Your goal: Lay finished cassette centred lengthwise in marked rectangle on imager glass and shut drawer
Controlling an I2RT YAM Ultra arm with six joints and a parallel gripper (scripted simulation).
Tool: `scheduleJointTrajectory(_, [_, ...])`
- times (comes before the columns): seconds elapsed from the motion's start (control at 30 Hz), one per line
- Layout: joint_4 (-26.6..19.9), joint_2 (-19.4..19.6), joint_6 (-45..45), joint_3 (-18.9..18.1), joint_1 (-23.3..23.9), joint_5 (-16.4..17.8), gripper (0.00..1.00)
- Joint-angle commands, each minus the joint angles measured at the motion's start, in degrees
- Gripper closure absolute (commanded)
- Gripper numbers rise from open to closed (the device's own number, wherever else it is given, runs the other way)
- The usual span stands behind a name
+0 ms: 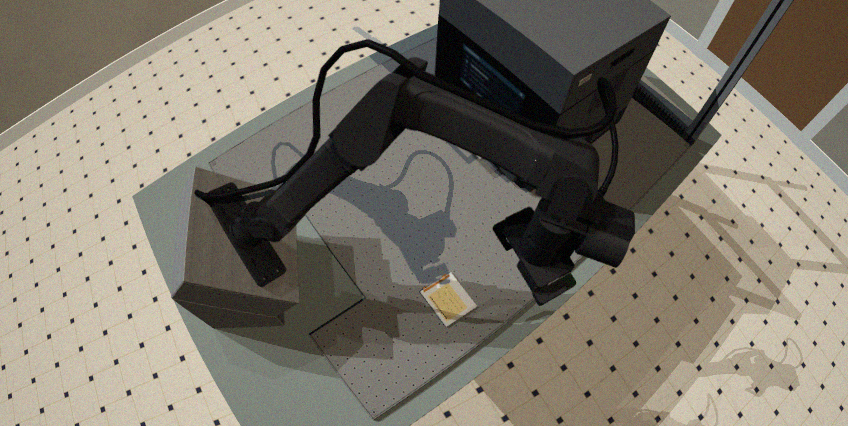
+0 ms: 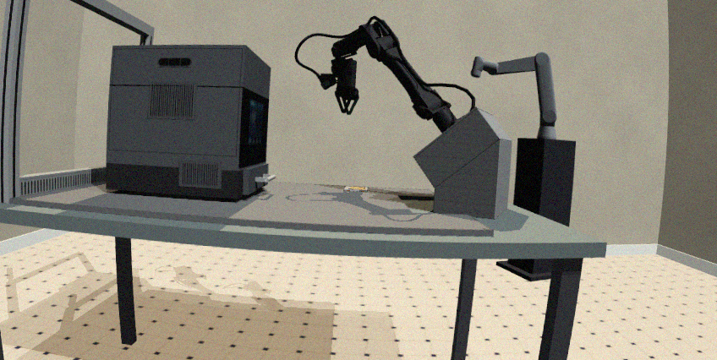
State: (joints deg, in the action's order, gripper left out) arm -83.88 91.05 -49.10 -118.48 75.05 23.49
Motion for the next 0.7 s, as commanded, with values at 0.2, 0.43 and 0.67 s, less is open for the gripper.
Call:
scheduleJointTrajectory(0.2, [0.2, -1.4, -0.1, -1.0, 0.7, 0.4, 0.0])
scheduleJointTrajectory(0.43, [0.2, -1.4, -0.1, -1.0, 0.7, 0.4, 0.0])
scheduleJointTrajectory(0.67, [2.1, -3.2, 3.0, 3.5, -4.2, -2.7, 0.65])
